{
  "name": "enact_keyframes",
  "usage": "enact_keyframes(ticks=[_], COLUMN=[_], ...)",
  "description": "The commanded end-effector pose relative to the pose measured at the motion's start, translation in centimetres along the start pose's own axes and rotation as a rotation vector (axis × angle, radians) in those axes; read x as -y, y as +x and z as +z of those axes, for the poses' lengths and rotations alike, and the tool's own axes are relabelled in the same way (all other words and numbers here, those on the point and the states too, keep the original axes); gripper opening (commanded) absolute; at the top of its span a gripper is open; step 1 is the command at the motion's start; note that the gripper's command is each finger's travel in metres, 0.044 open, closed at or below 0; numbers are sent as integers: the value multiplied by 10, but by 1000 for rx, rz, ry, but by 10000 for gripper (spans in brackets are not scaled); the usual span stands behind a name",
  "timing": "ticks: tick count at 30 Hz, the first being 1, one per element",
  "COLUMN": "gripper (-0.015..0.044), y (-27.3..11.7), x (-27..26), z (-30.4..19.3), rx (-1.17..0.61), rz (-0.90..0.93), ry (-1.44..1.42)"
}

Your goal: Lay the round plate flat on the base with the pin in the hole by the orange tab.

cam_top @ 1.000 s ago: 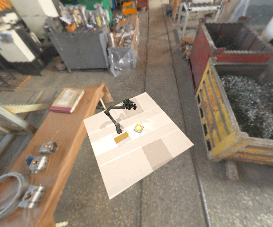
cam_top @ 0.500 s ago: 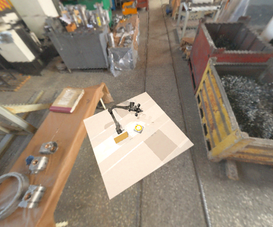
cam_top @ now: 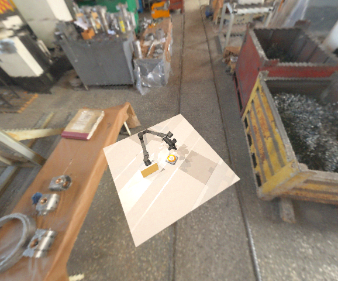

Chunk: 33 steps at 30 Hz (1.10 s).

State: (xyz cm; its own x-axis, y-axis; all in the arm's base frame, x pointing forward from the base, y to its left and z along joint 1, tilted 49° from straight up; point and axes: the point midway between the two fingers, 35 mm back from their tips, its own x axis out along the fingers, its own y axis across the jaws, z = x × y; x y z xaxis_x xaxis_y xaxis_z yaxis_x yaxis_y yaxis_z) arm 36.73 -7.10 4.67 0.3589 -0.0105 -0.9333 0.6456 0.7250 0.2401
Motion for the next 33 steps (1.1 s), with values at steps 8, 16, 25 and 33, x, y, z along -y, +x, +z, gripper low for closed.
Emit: enact_keyframes(ticks=[8, 16, 25, 33], gripper=[0, 0, 0, 0], y=[-3, -4, 1, 25], x=[-3, -2, -5, -22], z=[-107, -108, -112, -139], rx=[-617, -617, -617, -618], rz=[653, 656, 655, 658], ry=[-493, -493, -493, -493])
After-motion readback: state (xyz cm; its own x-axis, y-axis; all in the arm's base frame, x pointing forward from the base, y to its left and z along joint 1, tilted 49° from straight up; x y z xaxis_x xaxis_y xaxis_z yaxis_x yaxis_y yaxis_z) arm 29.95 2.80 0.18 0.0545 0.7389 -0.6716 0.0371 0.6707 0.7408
